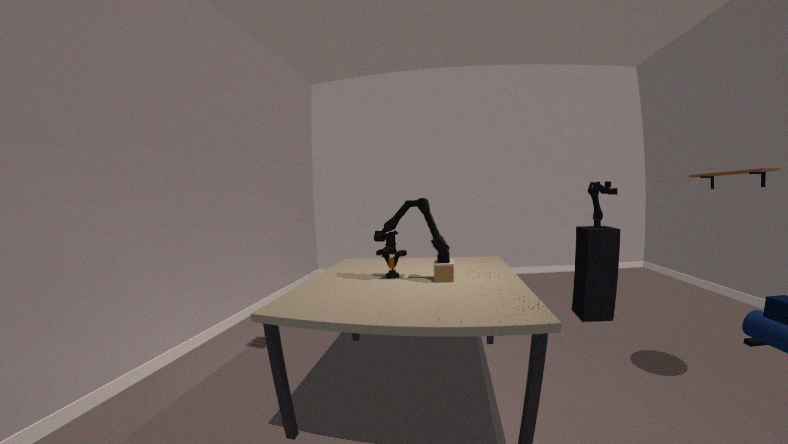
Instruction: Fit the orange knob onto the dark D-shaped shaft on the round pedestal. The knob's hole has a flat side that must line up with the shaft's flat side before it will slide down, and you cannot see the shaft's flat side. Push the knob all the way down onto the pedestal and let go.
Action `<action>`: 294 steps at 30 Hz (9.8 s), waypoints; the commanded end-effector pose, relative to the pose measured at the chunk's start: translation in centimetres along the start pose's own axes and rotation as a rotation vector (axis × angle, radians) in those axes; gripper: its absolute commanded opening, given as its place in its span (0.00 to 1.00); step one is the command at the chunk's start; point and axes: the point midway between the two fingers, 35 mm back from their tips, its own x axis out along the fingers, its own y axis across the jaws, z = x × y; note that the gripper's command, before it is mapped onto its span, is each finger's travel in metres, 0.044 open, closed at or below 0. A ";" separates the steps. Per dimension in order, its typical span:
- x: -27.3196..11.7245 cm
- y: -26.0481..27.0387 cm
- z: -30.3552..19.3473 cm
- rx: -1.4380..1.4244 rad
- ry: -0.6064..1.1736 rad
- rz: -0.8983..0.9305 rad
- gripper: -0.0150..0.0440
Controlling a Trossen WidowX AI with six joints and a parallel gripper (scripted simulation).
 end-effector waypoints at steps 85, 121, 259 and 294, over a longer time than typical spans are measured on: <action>0.0 0.0 0.1 -0.424 -0.002 -0.004 0.25; -0.1 -0.2 0.0 -0.633 -0.002 -0.004 0.25; -0.5 -0.4 0.1 -1.261 0.000 -0.005 0.25; 0.0 -0.1 0.0 -1.261 0.000 -0.005 0.25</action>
